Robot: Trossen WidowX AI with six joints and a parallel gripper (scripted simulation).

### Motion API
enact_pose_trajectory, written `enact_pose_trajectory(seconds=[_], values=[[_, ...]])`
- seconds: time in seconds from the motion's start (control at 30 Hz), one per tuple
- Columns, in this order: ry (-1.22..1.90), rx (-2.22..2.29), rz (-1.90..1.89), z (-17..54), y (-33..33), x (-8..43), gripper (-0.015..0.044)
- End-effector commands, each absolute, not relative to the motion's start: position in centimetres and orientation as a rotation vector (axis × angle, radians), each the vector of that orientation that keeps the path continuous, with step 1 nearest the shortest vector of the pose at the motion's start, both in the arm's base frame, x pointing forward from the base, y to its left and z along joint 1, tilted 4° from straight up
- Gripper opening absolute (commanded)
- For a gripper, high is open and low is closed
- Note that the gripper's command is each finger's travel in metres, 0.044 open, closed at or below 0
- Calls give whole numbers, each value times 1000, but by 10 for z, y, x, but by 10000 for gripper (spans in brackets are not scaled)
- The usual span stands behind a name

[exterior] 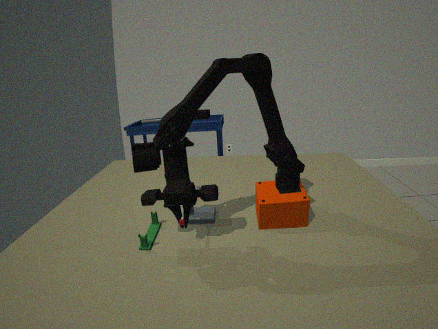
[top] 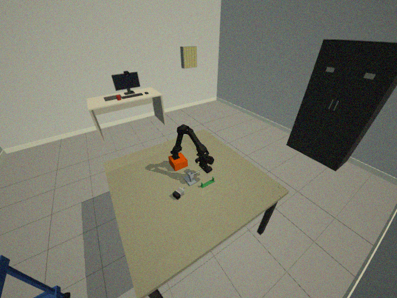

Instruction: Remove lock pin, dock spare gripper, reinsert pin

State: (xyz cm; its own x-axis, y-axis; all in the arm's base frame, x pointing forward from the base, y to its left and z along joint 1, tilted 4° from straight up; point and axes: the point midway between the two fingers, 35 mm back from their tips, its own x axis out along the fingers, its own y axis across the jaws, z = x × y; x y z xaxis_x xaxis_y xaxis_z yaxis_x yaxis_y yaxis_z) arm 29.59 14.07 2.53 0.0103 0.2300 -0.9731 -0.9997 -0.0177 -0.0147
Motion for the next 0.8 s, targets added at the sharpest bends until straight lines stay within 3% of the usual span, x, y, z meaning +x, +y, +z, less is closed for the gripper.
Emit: enact_pose_trajectory(seconds=[0.0, 0.77], values=[[1018, -1058, 1312, 28, 145, 298, 0], [1038, -1049, 1325, 33, 161, 298, 0]])
